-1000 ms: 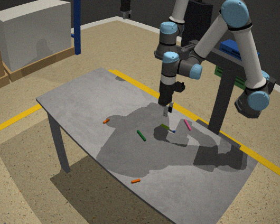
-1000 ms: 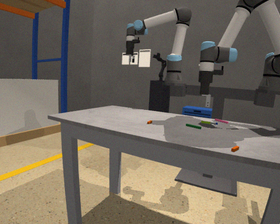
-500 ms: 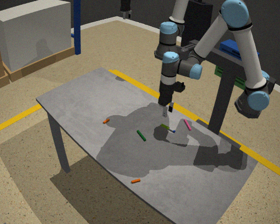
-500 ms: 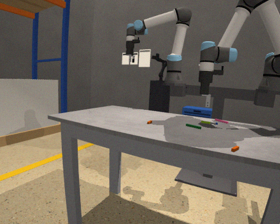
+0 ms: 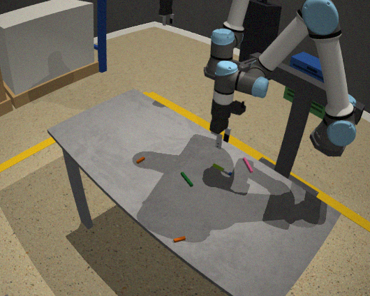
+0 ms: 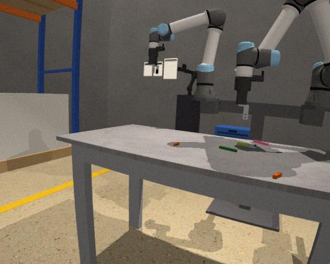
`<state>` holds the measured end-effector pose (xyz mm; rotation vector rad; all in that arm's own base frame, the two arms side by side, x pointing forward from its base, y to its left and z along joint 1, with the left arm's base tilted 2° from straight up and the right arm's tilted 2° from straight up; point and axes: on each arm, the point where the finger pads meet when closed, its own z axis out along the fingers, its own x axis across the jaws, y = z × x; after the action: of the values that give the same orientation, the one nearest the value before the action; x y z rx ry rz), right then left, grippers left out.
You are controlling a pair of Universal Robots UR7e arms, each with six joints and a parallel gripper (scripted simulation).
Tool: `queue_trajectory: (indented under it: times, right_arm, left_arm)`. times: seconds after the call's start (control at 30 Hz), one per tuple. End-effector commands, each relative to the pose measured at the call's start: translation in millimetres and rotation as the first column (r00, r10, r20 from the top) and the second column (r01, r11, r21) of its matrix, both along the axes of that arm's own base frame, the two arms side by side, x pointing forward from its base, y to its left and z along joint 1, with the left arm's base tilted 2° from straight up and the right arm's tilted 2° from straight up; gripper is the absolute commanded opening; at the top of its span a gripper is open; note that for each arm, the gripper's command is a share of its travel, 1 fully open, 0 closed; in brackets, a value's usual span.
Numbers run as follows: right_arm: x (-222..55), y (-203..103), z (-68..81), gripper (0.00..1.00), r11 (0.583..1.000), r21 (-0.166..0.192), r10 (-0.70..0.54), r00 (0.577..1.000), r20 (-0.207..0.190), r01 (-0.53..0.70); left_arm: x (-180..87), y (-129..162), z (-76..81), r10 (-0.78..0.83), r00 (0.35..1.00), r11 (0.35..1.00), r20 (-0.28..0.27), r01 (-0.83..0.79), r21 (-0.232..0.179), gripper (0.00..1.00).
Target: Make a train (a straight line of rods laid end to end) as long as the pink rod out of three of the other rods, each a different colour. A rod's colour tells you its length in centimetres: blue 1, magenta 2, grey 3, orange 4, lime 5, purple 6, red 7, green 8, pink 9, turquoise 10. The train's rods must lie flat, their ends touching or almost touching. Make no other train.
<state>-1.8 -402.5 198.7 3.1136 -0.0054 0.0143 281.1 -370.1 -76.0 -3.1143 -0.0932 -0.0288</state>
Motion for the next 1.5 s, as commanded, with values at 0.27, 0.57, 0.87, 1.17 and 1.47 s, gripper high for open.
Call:
queue_trajectory:
  times: [0.27, 0.57, 0.87, 1.17, 1.47]
  right_arm:
    - [0.2, -0.6, 0.5, 1.00, 1.000, -0.002, 0.000, 1.000, 0.001, 0.000]
    - [0.2, -0.6, 0.5, 1.00, 1.000, -0.002, 0.000, 1.000, 0.001, 0.000]
    - [0.2, -0.6, 0.5, 1.00, 1.000, -0.002, 0.000, 1.000, 0.001, 0.000]
    - [0.2, -0.6, 0.5, 1.00, 1.000, -0.002, 0.000, 1.000, 0.001, 0.000]
    - [0.2, -0.6, 0.5, 1.00, 1.000, -0.002, 0.000, 1.000, 0.001, 0.000]
  left_arm:
    - [-0.7, -1.6, 45.7, 0.000, 1.000, 1.000, 0.000, 0.000, -0.001, 1.00]
    - [-0.9, -1.9, 57.4, 0.000, 1.000, 1.000, 0.000, 0.000, -0.001, 1.00]
    - [-0.9, -1.9, 57.4, 0.000, 1.000, 1.000, 0.000, 0.000, -0.001, 1.00]
    - [-0.9, -1.9, 57.4, 0.000, 1.000, 1.000, 0.000, 0.000, -0.001, 1.00]
    - [-0.9, -1.9, 57.4, 0.000, 1.000, 1.000, 0.000, 0.000, -0.001, 1.00]
